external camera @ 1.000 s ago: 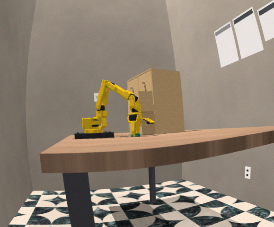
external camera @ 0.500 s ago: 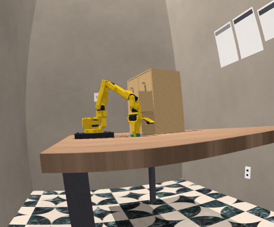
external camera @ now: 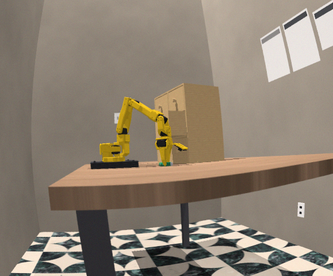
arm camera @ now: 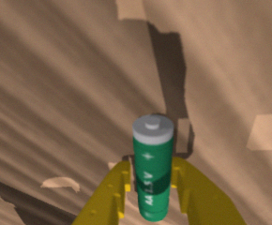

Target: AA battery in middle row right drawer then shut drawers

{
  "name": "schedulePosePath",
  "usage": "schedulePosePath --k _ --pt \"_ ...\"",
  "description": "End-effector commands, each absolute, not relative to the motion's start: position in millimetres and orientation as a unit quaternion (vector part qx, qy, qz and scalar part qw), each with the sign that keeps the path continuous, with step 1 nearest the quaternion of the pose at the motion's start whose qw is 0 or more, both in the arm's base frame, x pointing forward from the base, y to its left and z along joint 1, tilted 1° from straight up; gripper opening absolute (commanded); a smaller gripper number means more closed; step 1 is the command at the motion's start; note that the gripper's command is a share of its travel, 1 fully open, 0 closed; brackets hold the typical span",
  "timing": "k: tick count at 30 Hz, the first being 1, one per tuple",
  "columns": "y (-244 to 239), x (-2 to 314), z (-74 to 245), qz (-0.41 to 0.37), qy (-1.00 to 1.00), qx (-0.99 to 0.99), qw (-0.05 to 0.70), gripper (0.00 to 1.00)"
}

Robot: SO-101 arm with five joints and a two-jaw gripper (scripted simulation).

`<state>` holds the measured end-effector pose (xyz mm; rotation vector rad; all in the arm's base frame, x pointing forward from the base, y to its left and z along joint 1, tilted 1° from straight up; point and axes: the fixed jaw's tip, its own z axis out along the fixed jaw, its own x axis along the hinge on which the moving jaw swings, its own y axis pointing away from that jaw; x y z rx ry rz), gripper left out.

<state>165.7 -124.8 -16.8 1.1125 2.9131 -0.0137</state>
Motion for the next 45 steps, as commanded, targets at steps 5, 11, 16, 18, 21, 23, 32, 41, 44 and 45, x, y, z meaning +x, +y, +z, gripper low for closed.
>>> schedulePosePath --k 5,11,16,18,21,23,32,41,44,45 --pt "-123.2 161.8 -20.8 -0.001 0.933 0.360 0.003 0.07" --pt "-123.2 161.8 -20.8 -0.001 0.933 0.360 0.003 0.04" --pt "-123.2 161.8 -20.8 -0.001 0.933 0.360 0.003 0.01" --pt "-123.2 161.8 -20.8 -0.001 0.933 0.360 0.003 0.00" --pt "-123.2 161.8 -20.8 -0.001 0.933 0.360 0.003 0.00" --pt "-123.2 161.8 -20.8 -0.001 0.933 0.360 0.003 0.00" --pt "-123.2 161.8 -20.8 -0.001 0.933 0.360 0.003 0.00" --pt "-123.7 162.6 -14.1 -0.001 0.933 0.360 0.003 0.00" --pt "-124.1 163.2 -7.4 -0.001 0.933 0.360 0.003 0.00" --pt "-124.2 163.3 -5.1 -0.001 0.933 0.360 0.003 0.00"
